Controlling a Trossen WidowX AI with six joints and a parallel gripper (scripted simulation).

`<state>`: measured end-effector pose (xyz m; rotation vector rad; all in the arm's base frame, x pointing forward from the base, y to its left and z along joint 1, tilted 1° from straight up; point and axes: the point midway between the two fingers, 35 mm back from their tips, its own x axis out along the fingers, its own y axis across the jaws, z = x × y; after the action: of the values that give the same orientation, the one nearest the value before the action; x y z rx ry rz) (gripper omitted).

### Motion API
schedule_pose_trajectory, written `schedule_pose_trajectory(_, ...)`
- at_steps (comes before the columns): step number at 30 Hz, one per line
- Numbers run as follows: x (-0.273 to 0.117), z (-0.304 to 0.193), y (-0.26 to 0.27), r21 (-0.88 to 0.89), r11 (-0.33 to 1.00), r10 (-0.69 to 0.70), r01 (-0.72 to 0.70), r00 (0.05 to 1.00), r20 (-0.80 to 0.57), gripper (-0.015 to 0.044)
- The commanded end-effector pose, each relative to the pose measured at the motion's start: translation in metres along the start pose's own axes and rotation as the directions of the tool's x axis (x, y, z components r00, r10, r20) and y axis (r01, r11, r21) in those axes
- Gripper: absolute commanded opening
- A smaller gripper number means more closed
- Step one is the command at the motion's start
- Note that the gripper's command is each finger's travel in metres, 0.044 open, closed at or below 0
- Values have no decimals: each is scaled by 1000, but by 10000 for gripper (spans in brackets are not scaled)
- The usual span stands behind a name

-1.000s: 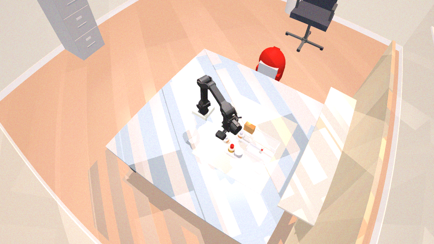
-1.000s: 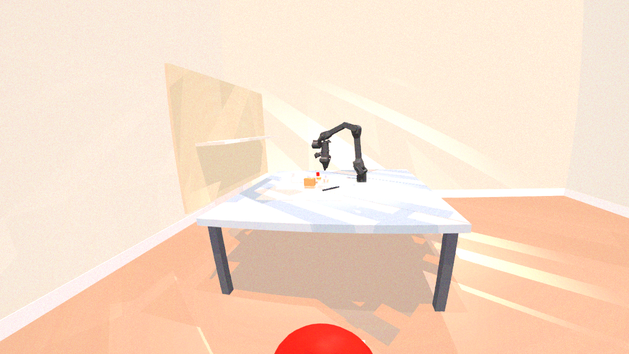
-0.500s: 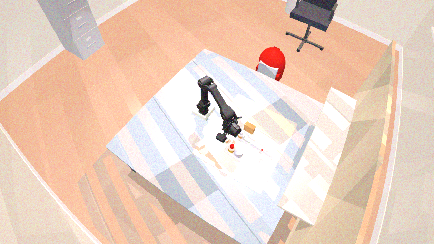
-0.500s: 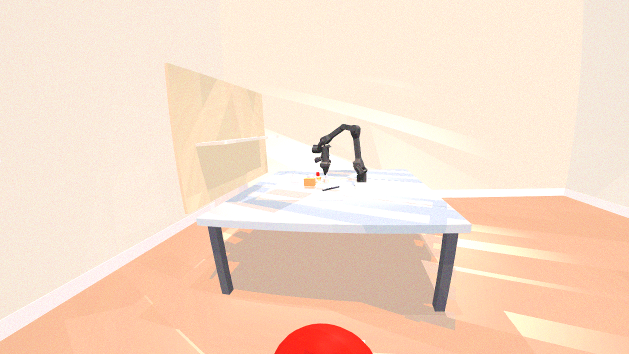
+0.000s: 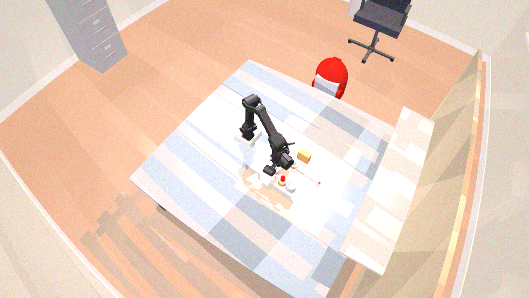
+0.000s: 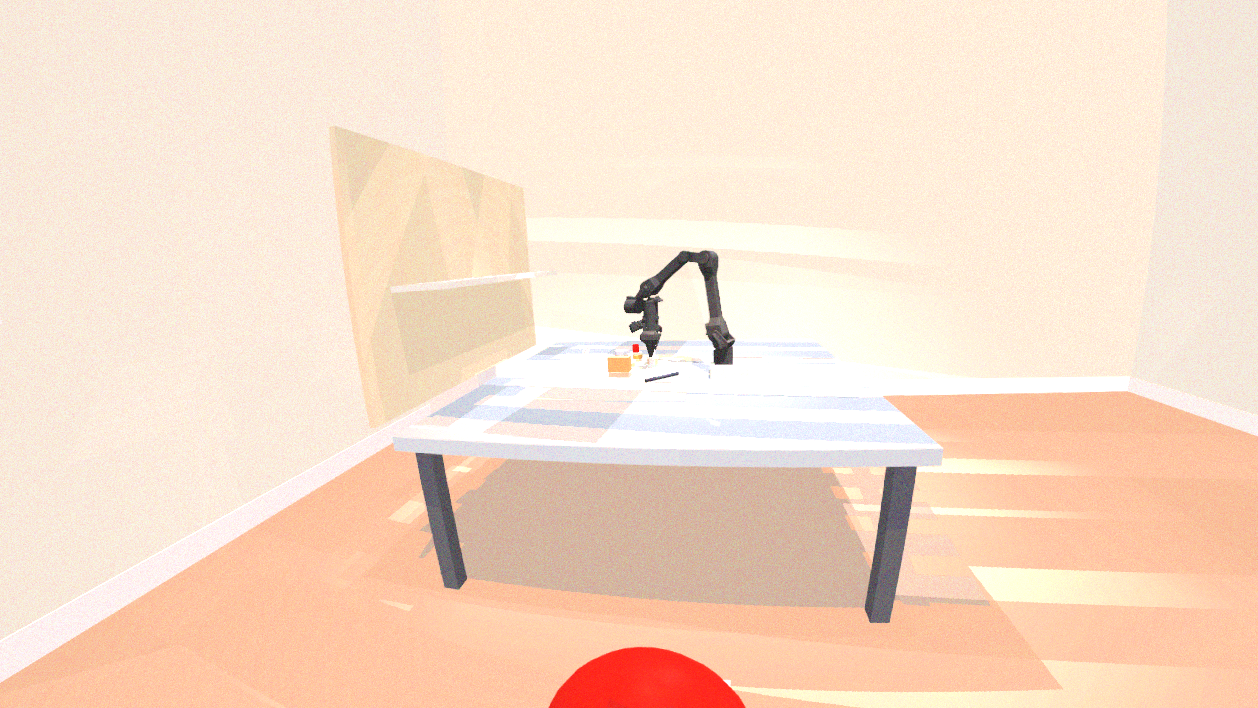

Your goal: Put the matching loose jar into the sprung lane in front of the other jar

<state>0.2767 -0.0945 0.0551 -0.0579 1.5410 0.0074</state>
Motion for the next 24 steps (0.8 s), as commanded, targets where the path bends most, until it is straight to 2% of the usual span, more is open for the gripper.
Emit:
schedule_pose_trajectory(1, 8, -1, 0, -5, 1000, -3, 3, 1000, -3, 440)
schedule_pose_trajectory(11, 21, -1, 0, -5, 1000, -3, 3, 1000, -4, 440)
schedule_pose_trajectory(20, 21, -1, 0, -5, 1000, -3, 3, 1000, -4, 204)
schedule_pose_trajectory(24, 21, -1, 0, -5, 1000, -3, 3, 1000, -4, 177)
